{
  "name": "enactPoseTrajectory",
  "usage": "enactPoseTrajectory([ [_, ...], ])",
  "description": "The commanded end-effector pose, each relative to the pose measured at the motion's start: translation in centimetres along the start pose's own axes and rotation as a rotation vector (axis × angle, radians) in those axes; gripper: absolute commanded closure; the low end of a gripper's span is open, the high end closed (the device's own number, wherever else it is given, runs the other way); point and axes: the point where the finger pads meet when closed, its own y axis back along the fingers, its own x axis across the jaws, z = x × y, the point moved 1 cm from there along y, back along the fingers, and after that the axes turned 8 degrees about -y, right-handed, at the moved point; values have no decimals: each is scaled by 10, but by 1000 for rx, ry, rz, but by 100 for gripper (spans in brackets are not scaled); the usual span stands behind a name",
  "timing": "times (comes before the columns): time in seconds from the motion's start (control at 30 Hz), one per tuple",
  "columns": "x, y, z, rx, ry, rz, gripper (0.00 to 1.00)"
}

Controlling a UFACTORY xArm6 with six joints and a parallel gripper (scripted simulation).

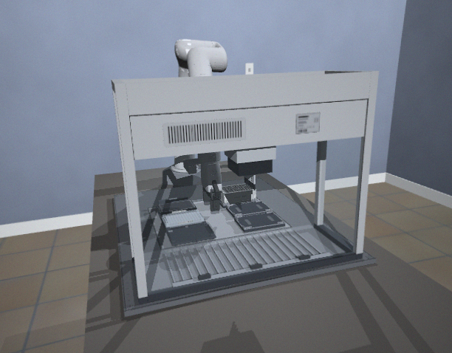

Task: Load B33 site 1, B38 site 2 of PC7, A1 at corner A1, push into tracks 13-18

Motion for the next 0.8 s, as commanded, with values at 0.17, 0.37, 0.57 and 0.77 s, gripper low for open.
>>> enactPoseTrajectory([
  [0.17,-2,-14,0,0,0,-4,0],
  [0.37,-2,-19,0,0,0,-4,0],
  [0.57,-2,-19,0,0,0,-4,0],
  [0.77,-2,-22,0,0,0,-4,0],
])
